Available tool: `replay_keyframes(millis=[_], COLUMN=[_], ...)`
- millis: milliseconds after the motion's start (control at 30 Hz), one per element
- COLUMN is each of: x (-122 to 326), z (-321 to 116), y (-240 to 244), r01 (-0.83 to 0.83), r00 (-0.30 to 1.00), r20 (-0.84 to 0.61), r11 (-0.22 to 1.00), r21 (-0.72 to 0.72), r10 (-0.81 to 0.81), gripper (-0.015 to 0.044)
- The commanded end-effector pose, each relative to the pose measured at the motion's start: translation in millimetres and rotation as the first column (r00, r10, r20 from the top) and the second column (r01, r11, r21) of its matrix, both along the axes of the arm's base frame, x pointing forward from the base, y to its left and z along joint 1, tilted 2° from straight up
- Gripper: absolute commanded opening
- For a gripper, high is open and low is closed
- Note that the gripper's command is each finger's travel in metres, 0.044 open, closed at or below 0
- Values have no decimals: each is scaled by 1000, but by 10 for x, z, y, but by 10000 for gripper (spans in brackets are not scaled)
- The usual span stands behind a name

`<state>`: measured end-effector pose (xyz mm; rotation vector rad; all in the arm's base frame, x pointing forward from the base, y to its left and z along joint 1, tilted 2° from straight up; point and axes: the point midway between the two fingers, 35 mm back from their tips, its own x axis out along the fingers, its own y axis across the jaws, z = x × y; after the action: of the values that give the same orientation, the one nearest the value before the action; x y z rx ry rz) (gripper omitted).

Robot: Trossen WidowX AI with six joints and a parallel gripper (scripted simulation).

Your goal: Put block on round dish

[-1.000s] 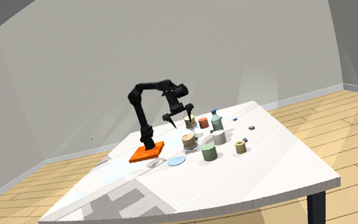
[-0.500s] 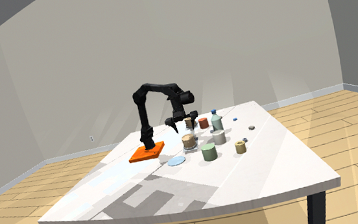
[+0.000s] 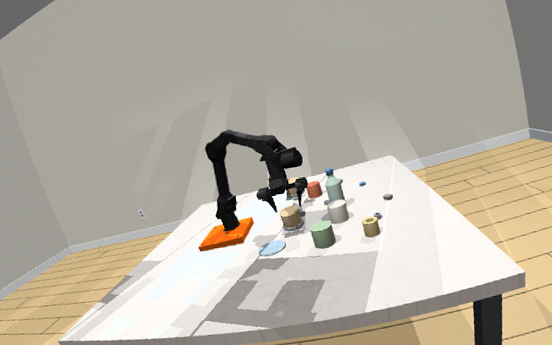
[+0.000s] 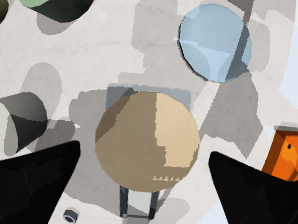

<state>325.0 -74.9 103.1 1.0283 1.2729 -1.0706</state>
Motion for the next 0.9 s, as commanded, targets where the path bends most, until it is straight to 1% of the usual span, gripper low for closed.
replay_keyframes(millis=[0,867], x=[2,-13], z=[-66,-472], y=[4,-6], r01=[6,6], r00=[1000,1000], r20=[0,0], r11=[1000,1000], r21=[6,6], r10=[-6,-6], gripper=[440,440])
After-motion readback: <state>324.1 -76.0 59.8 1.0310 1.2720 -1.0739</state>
